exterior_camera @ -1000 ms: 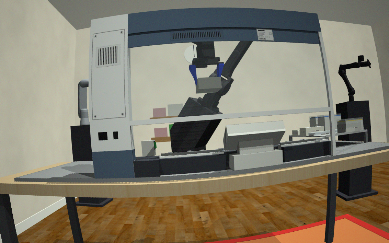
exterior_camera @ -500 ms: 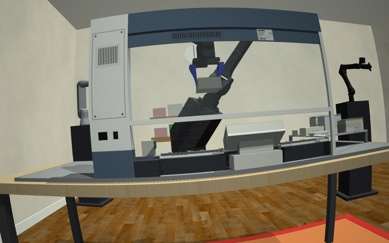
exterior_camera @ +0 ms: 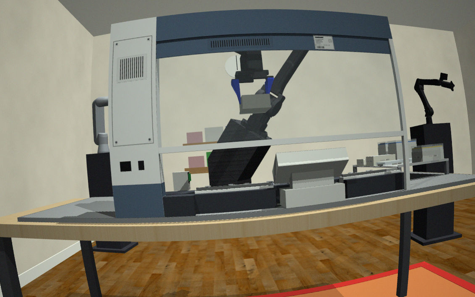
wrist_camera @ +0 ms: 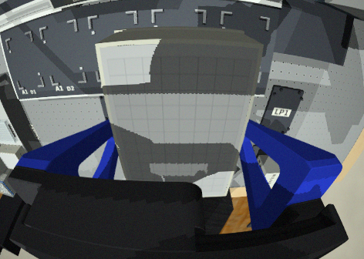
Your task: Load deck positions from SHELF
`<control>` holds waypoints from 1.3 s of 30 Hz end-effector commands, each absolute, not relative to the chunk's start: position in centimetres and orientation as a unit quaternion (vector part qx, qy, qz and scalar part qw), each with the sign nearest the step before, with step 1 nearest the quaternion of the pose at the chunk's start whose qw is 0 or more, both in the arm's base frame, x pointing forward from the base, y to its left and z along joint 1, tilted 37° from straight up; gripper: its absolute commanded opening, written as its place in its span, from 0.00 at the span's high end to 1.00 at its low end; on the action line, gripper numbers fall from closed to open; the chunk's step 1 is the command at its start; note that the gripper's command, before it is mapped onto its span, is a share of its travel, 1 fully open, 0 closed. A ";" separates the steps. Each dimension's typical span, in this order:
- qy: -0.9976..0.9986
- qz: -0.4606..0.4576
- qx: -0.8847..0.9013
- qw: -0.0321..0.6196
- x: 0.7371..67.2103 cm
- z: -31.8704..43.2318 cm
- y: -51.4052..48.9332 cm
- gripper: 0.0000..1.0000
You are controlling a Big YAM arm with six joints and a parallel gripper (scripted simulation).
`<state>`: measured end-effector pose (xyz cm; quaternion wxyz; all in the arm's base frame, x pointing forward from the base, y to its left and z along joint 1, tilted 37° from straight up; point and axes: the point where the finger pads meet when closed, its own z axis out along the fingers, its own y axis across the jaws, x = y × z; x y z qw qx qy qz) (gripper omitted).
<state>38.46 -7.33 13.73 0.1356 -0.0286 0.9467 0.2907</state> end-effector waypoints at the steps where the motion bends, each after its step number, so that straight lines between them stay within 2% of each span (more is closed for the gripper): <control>1: 0.946 0.283 -0.030 0.152 39.4 15.1 -7.9 1.00; 12: 0.946 0.282 -0.035 0.157 40.2 16.0 -7.6 1.00; 15: 0.946 0.292 -0.028 0.137 39.2 13.4 -6.7 1.00; 39: 0.946 0.292 -0.029 0.139 39.9 10.8 -4.8 1.00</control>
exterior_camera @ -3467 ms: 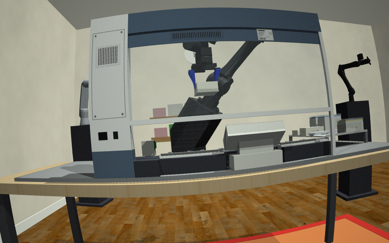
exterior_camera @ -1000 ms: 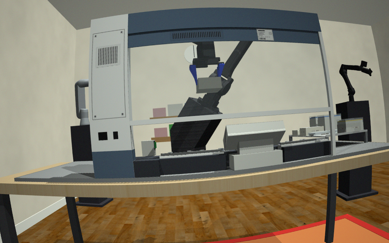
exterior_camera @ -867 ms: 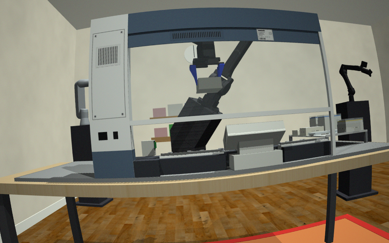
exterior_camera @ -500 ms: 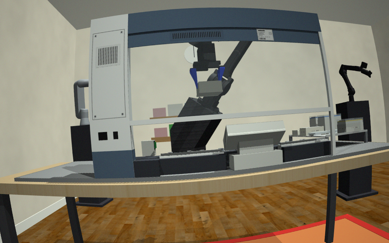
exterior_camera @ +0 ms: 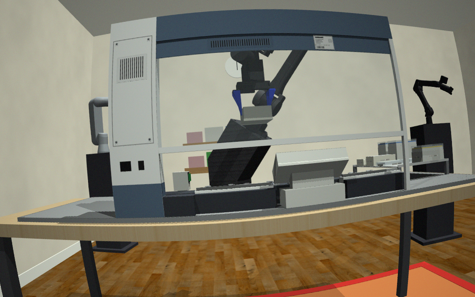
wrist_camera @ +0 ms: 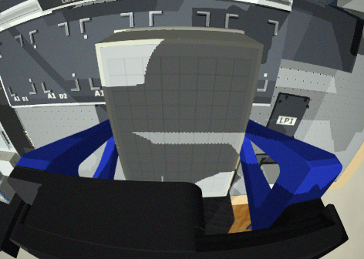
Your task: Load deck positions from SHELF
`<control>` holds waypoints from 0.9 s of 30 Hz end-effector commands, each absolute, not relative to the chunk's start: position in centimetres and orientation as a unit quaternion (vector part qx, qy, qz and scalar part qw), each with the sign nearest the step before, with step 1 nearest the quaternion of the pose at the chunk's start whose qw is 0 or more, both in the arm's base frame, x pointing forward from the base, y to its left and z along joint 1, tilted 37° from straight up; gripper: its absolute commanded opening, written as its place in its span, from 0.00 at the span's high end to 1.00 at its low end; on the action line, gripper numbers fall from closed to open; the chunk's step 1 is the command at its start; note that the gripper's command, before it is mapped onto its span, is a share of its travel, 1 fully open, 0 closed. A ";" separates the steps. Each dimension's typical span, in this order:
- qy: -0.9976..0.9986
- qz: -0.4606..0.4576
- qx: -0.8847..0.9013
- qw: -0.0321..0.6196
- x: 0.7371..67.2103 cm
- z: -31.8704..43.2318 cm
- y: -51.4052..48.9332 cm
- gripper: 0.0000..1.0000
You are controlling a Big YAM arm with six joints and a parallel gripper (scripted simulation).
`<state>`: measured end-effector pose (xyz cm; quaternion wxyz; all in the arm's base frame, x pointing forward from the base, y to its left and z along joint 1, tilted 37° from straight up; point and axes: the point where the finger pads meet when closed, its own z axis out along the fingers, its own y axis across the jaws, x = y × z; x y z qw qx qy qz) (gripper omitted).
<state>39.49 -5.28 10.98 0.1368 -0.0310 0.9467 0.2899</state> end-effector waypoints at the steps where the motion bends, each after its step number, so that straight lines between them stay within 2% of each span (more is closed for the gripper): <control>1: 0.946 0.292 -0.028 0.137 40.0 10.5 -4.8 1.00; 15: 0.946 0.287 -0.032 0.150 41.2 10.0 -4.0 1.00; 27: 0.946 0.292 -0.028 0.136 40.8 7.3 -2.5 1.00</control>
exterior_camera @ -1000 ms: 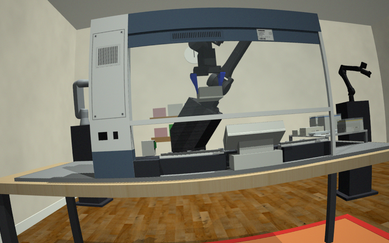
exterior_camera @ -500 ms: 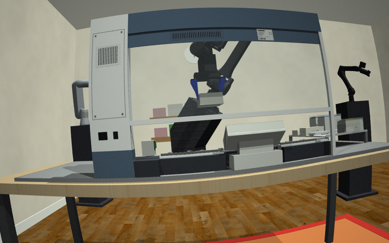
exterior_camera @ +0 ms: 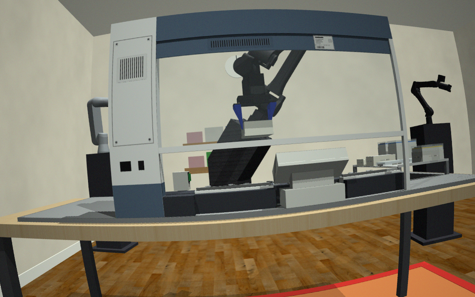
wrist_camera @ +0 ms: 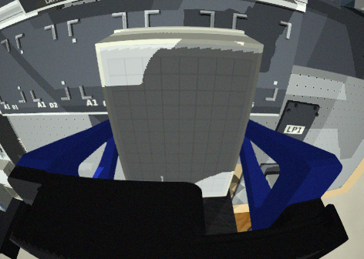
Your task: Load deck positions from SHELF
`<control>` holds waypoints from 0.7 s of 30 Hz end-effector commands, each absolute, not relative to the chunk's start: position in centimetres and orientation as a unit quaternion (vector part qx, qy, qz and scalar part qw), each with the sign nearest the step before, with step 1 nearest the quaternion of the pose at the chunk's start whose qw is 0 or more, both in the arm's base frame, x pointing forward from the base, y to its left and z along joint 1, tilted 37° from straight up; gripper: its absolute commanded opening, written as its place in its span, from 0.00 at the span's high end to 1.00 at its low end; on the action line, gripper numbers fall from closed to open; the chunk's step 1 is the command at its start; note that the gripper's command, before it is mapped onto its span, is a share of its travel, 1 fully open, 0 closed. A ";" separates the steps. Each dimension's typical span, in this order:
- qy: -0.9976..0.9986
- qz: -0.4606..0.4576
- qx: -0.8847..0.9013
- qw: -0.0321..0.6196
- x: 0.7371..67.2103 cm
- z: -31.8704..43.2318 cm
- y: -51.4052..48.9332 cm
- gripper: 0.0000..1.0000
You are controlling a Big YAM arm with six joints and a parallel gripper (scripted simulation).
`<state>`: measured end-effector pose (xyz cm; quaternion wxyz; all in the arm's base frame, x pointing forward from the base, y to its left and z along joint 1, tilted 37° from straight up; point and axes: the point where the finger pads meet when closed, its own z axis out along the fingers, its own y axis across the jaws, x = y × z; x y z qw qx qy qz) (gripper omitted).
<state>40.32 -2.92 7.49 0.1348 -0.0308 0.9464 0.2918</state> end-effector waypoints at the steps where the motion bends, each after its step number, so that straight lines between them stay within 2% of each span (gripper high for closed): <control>1: 0.946 0.291 -0.029 0.138 41.0 7.3 -2.5 1.00; 21: 0.947 0.291 -0.028 0.136 41.5 5.0 -1.0 1.00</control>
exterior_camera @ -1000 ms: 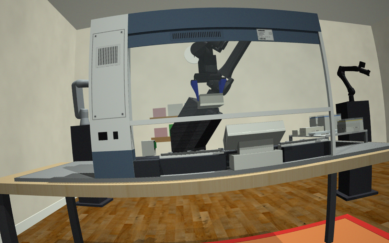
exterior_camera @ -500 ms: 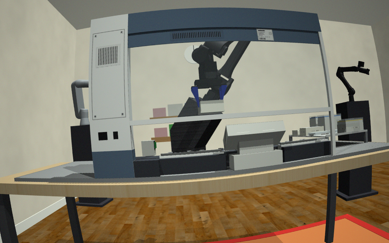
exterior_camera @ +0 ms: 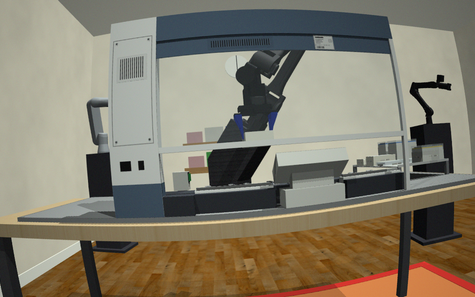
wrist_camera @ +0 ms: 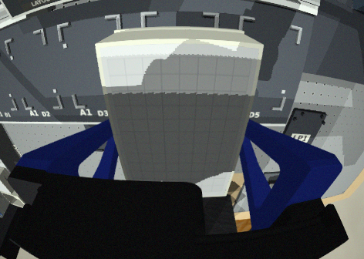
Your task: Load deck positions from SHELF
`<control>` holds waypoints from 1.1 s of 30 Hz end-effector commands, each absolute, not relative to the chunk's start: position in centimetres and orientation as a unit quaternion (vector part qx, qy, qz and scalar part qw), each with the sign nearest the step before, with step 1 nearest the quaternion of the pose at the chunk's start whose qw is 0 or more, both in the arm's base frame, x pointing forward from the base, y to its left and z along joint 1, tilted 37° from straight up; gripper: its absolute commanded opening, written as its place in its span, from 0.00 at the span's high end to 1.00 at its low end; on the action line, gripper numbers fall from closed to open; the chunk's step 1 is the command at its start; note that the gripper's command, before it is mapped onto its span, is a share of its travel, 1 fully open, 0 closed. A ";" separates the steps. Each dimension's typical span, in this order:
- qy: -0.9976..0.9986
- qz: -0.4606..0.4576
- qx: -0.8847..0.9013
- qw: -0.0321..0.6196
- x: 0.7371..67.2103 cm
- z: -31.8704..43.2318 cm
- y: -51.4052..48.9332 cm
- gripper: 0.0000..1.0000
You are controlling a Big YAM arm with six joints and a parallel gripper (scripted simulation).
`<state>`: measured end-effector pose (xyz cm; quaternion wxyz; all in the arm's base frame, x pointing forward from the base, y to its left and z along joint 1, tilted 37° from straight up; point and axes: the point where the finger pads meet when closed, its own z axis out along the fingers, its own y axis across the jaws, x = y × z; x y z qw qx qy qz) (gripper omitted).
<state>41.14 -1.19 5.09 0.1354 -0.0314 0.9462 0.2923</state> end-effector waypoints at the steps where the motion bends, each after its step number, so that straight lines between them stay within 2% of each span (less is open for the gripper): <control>1: 0.946 0.287 -0.032 0.149 41.9 5.9 -1.0 1.00; 33: 0.947 0.291 -0.027 0.135 42.5 1.0 1.9 1.00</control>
